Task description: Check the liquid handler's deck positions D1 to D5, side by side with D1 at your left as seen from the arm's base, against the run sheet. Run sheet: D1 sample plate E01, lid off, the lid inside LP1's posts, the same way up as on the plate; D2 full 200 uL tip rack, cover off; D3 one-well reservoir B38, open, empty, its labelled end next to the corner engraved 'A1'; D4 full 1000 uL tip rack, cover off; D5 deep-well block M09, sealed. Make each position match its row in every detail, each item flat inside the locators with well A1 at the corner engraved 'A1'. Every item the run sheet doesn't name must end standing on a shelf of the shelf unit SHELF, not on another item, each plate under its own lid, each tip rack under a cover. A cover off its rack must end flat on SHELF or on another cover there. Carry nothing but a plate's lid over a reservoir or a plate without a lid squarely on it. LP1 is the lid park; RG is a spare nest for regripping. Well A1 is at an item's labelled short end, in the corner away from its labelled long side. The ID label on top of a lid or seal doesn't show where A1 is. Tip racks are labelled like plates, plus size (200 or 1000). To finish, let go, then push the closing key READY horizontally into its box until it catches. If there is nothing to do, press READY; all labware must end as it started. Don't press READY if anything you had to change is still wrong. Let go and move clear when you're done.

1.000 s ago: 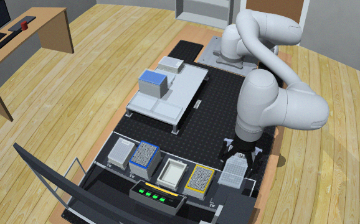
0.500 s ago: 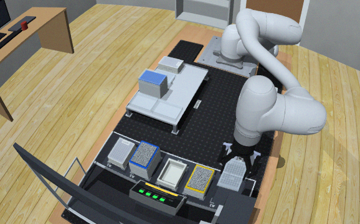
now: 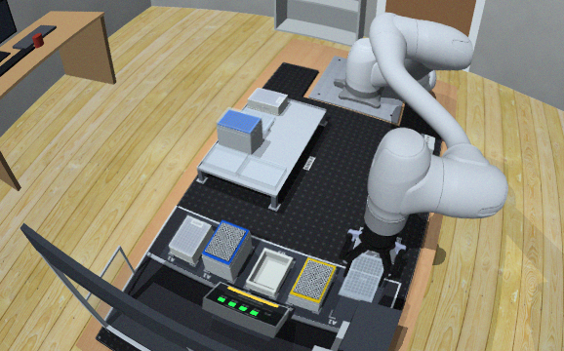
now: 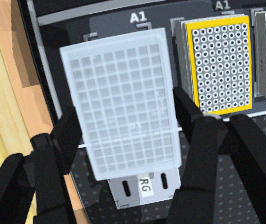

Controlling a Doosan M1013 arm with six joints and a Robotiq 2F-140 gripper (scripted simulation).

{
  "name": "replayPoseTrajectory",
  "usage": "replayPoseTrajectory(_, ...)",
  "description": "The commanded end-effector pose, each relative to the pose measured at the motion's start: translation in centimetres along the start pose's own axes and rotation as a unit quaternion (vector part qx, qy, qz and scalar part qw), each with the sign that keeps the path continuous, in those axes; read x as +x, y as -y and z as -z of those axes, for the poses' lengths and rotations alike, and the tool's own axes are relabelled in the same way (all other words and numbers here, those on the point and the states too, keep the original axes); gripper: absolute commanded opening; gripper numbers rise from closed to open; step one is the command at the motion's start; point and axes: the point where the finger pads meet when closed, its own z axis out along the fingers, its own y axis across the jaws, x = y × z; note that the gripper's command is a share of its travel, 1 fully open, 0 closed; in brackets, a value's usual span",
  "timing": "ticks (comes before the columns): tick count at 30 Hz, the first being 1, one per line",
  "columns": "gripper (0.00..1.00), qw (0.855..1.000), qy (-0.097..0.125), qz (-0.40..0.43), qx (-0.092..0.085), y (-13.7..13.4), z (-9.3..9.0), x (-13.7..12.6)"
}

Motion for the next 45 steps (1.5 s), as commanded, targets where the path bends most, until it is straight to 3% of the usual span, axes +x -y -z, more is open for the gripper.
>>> replayPoseTrajectory(1,0.10,1.000,-0.001,0.000,0.001,0.0,-0.3,0.0)
replayPoseTrajectory(45,0.10,1.000,-0.001,0.000,0.001,0.0,-6.7,0.0)
